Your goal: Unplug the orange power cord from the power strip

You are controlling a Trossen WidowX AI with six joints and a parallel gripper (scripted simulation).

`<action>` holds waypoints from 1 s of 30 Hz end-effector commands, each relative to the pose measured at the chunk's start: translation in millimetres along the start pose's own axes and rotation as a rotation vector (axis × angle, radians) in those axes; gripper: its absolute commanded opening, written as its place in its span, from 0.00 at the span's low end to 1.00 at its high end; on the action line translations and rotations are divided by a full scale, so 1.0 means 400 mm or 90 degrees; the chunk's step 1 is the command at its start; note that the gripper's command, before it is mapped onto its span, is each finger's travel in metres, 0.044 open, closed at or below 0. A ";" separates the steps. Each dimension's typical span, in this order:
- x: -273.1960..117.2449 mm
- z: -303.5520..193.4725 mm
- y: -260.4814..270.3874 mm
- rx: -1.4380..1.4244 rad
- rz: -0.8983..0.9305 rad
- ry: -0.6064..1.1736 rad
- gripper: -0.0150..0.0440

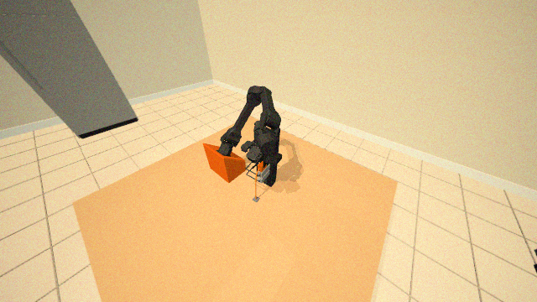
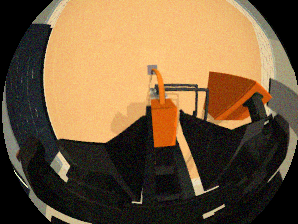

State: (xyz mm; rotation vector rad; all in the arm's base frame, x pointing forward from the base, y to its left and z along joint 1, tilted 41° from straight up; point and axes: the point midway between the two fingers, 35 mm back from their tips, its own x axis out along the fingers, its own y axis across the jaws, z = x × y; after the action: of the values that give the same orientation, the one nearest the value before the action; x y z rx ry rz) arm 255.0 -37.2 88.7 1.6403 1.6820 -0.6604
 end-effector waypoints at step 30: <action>0.016 0.031 0.003 0.000 0.000 -0.001 0.25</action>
State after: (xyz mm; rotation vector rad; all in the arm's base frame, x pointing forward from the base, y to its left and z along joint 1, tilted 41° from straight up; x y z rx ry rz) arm 255.1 -32.5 83.0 1.6471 1.6946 -0.6499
